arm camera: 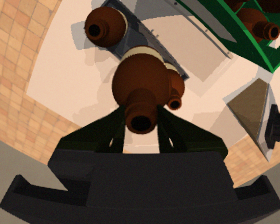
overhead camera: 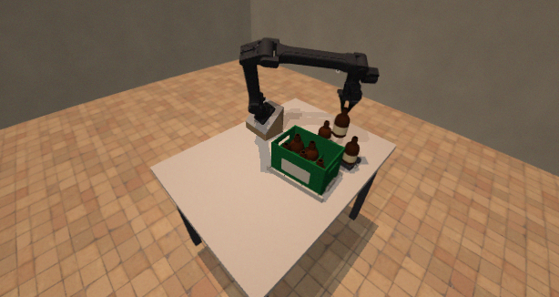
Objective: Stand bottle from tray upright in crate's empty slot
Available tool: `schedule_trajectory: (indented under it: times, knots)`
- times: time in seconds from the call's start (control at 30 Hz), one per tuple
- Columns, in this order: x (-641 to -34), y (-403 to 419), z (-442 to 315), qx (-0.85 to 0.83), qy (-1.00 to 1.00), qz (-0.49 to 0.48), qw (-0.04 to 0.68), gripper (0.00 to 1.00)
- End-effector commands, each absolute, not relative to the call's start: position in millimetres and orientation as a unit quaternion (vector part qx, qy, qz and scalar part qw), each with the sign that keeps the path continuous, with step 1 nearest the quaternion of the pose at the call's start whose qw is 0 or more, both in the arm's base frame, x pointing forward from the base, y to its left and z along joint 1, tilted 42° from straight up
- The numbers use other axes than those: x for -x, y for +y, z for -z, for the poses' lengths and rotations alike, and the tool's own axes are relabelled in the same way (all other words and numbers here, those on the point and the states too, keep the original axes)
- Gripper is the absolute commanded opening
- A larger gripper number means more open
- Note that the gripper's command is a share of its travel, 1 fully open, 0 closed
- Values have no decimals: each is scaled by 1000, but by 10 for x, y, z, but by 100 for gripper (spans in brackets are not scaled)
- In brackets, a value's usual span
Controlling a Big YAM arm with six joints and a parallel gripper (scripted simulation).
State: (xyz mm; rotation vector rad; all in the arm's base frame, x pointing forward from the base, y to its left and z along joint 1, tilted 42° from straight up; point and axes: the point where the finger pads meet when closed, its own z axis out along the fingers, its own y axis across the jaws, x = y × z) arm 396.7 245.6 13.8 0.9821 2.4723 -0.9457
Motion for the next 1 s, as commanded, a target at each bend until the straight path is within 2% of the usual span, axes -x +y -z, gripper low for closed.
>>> schedule_trajectory:
  times: [0.0, 0.97]
  knots:
    - [-4101, 2741, -396, -352, 870, 296, 178, 0]
    - [-4067, 2895, -574, -352, 871, 294, 178, 0]
